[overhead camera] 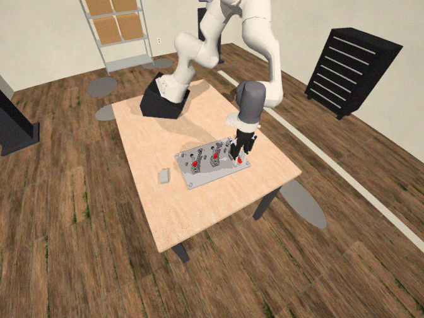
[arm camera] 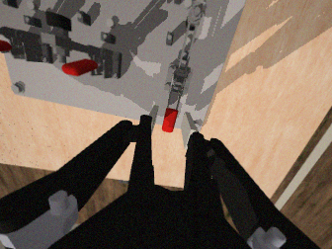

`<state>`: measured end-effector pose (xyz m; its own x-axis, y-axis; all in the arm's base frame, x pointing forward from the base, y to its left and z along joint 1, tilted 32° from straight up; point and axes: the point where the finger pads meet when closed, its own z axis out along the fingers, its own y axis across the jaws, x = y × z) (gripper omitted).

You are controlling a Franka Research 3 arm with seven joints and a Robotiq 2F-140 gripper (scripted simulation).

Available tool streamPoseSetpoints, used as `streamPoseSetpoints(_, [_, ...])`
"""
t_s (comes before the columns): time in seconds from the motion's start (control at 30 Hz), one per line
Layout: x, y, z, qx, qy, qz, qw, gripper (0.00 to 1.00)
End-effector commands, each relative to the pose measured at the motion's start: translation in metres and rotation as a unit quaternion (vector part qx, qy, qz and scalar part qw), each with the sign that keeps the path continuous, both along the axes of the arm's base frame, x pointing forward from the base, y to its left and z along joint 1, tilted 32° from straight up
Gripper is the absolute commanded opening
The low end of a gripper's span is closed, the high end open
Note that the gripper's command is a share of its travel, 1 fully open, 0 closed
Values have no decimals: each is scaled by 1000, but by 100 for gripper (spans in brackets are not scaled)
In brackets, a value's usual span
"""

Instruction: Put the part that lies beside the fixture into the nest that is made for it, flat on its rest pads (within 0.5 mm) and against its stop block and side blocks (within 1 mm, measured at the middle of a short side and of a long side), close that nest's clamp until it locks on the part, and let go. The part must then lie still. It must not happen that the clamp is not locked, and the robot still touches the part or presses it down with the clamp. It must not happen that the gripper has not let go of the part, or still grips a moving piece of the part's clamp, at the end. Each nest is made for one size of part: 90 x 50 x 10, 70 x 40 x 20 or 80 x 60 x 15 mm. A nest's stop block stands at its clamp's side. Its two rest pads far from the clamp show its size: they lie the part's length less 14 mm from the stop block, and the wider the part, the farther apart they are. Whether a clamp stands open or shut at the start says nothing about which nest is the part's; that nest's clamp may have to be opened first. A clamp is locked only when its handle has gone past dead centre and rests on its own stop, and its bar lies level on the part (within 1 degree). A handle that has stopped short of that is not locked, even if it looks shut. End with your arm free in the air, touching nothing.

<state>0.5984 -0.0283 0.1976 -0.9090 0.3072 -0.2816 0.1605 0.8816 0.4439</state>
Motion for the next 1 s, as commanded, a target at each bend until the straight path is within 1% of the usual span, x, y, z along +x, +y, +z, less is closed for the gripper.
streamPoseSetpoints(0.0, [1, 1, 0, 0, 0, 2, 1000, 28])
streamPoseSetpoints(0.57, [1, 1, 0, 0, 0, 2, 1000, 28])
streamPoseSetpoints(0.6, [1, 1, 0, 0, 0, 2, 1000, 0])
streamPoseSetpoints(0.97, [1, 1, 0, 0, 0, 2, 1000, 0])
